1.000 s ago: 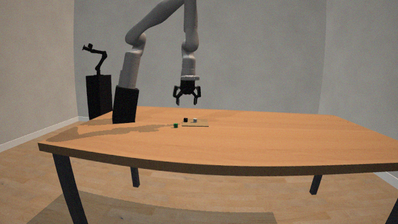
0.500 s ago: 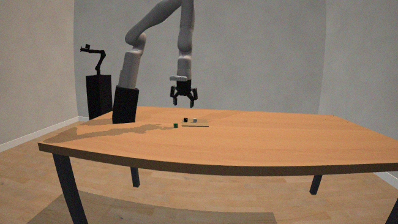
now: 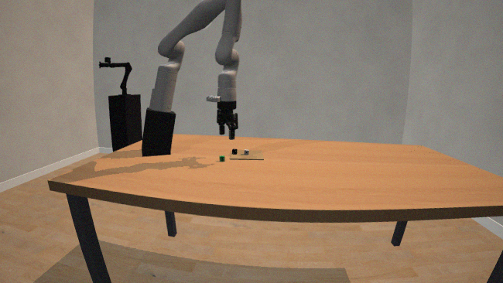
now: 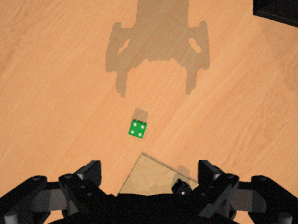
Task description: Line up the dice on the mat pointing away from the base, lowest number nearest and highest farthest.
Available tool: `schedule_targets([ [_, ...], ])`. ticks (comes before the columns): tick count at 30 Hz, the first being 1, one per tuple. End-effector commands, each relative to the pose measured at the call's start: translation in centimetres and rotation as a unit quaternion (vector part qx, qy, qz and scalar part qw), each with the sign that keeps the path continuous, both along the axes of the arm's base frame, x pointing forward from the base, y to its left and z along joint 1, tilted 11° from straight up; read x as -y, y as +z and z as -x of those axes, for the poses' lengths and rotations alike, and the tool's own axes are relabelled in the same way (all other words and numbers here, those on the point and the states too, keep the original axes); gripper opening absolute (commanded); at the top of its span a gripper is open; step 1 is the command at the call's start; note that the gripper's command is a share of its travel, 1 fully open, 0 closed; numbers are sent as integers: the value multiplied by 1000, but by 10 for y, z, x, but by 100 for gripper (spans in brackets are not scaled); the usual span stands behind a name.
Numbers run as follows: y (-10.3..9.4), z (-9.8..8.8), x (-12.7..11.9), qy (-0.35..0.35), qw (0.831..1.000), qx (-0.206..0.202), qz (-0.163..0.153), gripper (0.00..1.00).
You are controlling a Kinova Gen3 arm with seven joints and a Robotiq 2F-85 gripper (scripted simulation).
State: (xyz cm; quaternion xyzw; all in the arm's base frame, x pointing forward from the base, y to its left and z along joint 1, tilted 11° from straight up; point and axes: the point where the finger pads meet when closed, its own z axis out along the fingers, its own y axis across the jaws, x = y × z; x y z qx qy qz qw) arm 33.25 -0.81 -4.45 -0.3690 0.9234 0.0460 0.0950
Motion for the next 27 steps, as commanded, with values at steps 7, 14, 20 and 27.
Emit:
schedule_targets([
  [7,-4,7,20,-123,992,-14,-1,100],
  [14,-5,10,27,-167,986,-19,-1,100],
  [20,-5,10,28,-171,985,-19,-1,100],
  [27,-5,10,28,-171,985,-19,-1,35],
])
